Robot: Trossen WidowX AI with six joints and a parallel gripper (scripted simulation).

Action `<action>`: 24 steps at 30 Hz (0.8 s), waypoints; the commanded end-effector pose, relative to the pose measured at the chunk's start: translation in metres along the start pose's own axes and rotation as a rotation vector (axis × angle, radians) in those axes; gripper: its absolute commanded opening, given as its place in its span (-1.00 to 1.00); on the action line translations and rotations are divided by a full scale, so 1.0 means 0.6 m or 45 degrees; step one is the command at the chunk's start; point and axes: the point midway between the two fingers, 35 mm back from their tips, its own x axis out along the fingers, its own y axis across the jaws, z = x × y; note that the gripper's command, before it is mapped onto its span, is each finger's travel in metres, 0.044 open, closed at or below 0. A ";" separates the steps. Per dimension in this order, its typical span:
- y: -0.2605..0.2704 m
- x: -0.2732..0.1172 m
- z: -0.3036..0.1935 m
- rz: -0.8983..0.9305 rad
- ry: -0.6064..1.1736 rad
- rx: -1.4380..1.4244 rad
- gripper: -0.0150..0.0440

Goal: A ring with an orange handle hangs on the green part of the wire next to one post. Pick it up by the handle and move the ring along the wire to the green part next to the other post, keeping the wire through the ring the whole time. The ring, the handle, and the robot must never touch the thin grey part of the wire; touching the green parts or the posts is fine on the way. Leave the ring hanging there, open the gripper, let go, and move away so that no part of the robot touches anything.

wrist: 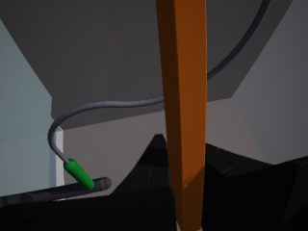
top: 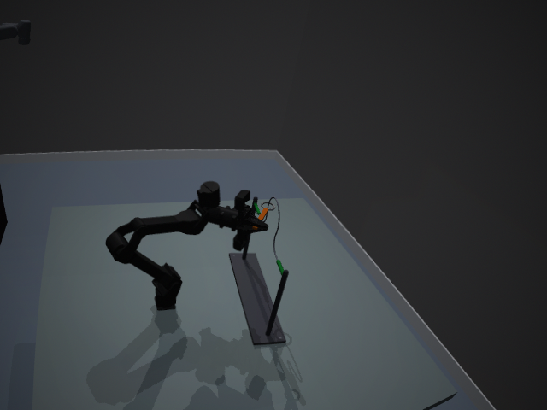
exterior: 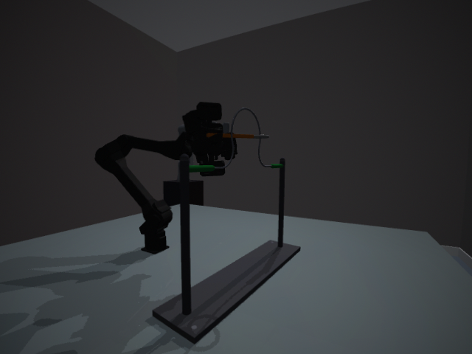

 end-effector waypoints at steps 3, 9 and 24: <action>-0.002 0.000 0.000 -0.054 -0.014 -0.088 -1.00; -0.003 0.000 0.000 -0.094 -0.021 -0.149 -1.00; 0.026 0.001 -0.007 -0.084 -0.019 -0.133 -1.00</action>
